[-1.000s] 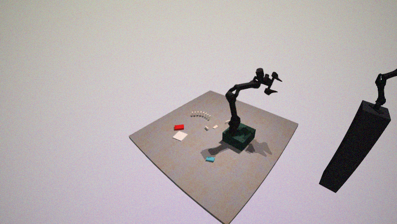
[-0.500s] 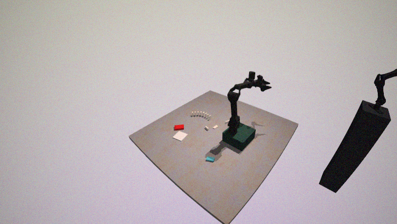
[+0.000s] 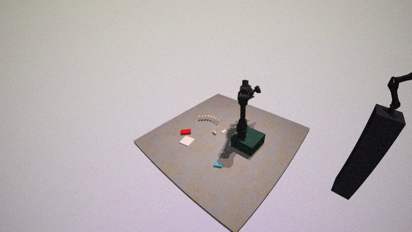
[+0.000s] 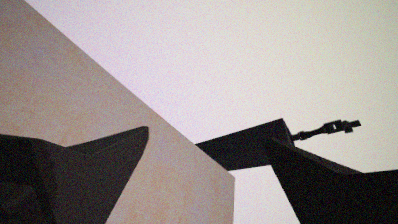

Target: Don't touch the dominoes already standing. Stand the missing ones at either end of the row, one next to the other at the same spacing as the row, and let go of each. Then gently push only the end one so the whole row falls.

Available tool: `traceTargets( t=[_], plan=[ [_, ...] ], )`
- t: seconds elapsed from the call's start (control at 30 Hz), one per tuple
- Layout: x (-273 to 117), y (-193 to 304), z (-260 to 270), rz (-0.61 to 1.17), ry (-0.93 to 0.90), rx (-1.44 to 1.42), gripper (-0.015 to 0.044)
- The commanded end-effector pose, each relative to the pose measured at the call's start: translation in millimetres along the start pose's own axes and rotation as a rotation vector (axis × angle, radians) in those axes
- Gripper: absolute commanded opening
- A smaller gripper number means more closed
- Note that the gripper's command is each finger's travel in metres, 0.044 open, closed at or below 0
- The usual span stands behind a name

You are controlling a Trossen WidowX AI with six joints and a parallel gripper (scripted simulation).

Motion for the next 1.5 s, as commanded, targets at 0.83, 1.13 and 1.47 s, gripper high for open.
traceTargets(
  t=[0.83, 1.13, 1.47],
  plan=[
    [-204, 191, 173, -0.431, -1.376, -2.102, 0.044],
    [-202, 196, 176, -0.436, -1.384, -2.114, 0.044],
    [-177, 238, 210, -0.436, -1.384, -2.114, 0.044]
  ],
)
Point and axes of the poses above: the point midway between the two fingers, 35 mm back from their tips, its own x axis out along the fingers, its own z axis across the jaws, y = z × x, the point moved 10 cm from there along -x, back along the fingers, and after that the axes turned 14 degrees about x, right-handed, at the moved point
